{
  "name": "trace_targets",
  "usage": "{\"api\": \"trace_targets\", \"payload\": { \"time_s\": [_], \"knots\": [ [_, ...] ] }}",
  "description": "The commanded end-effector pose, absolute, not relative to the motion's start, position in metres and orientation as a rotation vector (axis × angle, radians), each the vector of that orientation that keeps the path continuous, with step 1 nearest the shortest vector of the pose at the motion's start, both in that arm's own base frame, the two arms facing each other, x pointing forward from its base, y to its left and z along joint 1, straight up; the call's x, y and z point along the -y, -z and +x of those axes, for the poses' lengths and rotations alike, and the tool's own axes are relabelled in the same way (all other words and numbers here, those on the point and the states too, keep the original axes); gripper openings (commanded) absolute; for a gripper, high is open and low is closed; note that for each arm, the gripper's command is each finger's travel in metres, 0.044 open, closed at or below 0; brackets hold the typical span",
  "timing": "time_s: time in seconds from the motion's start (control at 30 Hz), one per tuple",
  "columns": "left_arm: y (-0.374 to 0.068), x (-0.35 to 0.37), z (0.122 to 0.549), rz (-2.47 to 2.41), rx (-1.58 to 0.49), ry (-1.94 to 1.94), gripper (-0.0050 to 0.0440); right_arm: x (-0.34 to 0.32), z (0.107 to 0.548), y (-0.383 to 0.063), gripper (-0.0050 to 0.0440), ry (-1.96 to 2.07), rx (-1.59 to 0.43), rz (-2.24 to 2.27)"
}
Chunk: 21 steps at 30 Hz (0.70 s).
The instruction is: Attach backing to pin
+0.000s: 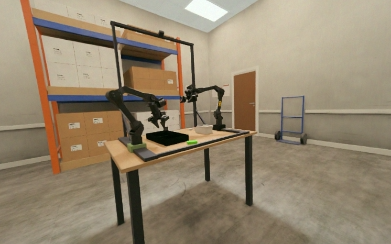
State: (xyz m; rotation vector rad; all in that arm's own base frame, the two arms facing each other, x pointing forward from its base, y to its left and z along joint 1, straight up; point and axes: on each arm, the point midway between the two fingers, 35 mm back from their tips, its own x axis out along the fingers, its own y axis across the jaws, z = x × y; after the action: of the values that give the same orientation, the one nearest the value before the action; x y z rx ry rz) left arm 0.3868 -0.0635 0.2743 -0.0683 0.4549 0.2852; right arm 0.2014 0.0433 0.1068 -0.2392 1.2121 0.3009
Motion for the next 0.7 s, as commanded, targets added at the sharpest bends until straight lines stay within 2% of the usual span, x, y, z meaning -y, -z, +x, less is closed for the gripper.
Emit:
{"api": "trace_targets", "payload": {
  "time_s": [0.0,0.1,0.67],
  "knots": [
    [-0.283,0.063,0.386,-0.079,-0.436,-0.282,0.0440,-0.044,0.206,-0.103,0.0200,-0.439,-1.202,-0.376],
    [-0.283,0.063,0.386,-0.079,-0.436,-0.282,0.0440,-0.045,0.210,-0.103,0.0130,-0.527,-1.183,-0.467],
    [-0.283,0.063,0.386,-0.079,-0.436,-0.282,0.0440,-0.048,0.219,-0.082,0.0130,-1.007,-1.093,-0.977]
  ]
}}
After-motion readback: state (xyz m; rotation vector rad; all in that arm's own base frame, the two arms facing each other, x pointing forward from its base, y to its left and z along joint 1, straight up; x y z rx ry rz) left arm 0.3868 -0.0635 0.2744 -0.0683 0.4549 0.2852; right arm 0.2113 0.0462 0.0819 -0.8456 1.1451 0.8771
